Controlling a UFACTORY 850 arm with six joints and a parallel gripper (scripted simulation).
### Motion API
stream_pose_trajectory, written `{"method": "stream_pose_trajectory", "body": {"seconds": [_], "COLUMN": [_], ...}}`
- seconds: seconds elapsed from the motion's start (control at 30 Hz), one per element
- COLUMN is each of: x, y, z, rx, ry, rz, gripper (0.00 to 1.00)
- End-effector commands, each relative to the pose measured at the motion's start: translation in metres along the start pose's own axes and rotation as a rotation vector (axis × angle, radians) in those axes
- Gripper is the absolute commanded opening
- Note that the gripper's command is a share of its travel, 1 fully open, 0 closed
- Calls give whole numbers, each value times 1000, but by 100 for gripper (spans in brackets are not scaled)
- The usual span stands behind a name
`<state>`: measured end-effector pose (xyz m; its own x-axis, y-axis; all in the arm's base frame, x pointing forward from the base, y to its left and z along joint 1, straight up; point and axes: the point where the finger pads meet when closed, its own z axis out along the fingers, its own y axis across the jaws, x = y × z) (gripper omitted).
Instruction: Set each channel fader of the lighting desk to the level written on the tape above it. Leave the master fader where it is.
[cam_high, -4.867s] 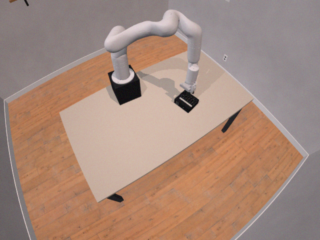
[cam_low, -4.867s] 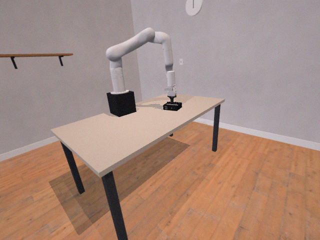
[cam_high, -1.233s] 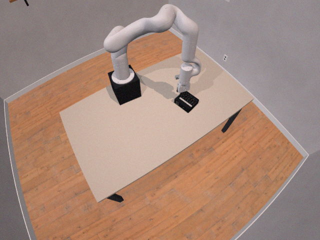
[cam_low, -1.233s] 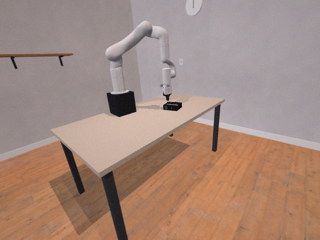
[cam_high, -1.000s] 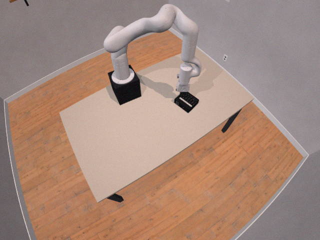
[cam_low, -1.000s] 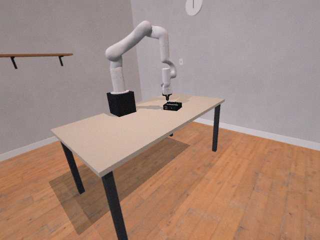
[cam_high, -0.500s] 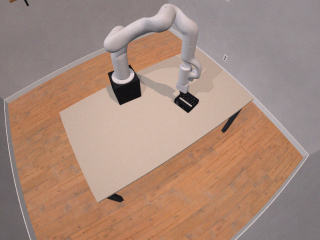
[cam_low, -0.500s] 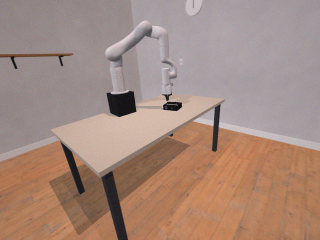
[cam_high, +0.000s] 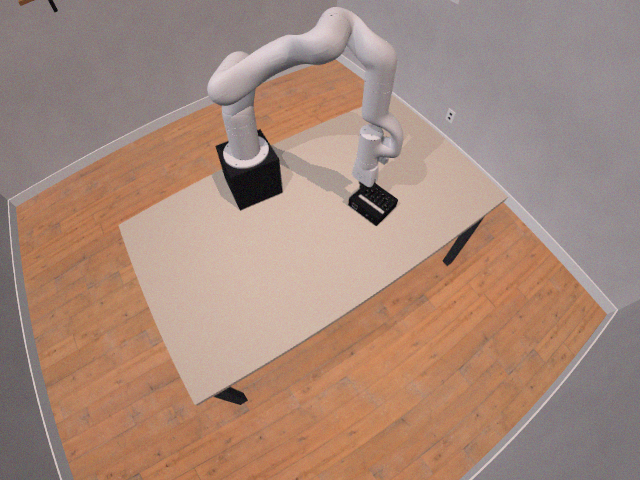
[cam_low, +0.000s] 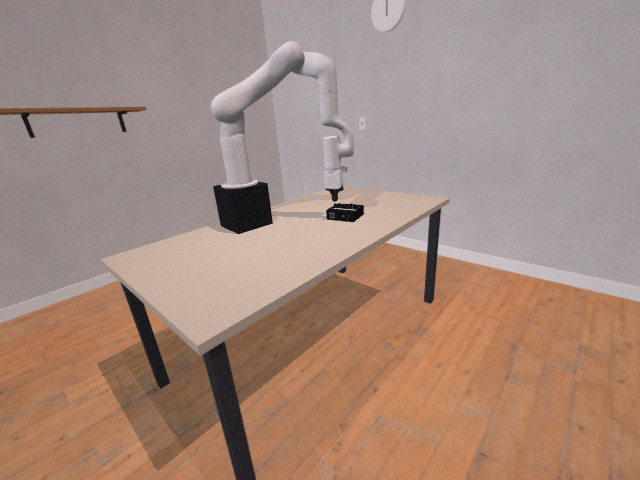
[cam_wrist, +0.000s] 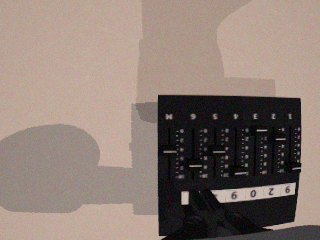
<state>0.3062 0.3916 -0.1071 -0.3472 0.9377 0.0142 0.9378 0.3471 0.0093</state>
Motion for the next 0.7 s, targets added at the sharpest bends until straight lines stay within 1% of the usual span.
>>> {"method": "stream_pose_trajectory", "body": {"seconds": [0.0,0.67], "x": [1,1], "y": [1,1], "z": [-1,1], "rx": [8,8], "ry": [-5,-6], "rz": [1,1], "gripper": [0,0]}}
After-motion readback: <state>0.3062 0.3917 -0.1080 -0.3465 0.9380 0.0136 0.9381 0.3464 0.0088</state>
